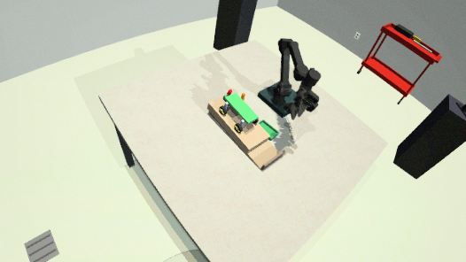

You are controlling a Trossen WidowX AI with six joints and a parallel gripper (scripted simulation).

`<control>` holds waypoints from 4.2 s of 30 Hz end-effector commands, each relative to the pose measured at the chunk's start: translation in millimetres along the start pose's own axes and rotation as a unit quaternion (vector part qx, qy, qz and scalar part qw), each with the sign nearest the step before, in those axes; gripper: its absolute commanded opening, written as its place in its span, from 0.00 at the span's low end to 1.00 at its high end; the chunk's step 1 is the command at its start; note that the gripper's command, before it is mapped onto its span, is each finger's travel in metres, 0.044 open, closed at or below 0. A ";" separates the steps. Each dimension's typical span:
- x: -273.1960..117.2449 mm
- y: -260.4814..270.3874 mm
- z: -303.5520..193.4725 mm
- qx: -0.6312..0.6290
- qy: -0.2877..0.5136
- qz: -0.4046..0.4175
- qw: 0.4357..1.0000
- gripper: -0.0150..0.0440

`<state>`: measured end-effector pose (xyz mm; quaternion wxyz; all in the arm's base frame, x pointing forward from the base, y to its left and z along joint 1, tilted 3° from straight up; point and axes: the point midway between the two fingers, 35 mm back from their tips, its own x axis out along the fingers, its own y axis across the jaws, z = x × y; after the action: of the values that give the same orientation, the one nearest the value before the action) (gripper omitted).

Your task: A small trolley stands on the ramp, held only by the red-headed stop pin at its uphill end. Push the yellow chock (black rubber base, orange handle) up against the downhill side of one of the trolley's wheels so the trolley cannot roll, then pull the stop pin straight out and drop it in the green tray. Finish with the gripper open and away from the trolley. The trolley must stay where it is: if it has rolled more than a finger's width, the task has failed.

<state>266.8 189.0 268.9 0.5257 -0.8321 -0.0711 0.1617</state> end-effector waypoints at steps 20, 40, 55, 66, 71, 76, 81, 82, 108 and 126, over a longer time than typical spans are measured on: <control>17.9 92.1 -136.5 0.031 0.115 0.215 0.969 0.58; -43.0 173.3 -232.0 0.140 0.196 0.375 0.895 0.58; -117.2 233.5 -255.9 0.221 0.196 0.496 0.817 0.58; -175.3 275.1 -222.5 0.258 0.067 0.597 0.756 0.58; -198.0 282.8 -203.8 0.286 0.003 0.616 0.734 0.58; -198.8 283.0 -203.1 0.287 0.001 0.617 0.733 0.58; -197.4 287.6 -201.9 0.287 0.001 0.617 0.733 0.58; -196.3 291.2 -200.8 0.287 0.001 0.617 0.733 0.58; -184.5 337.3 -182.3 0.287 0.001 0.617 0.733 0.58; -180.3 352.9 -175.7 0.287 0.001 0.617 0.733 0.58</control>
<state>139.3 -167.6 59.4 0.5218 -0.5043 0.5089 0.4630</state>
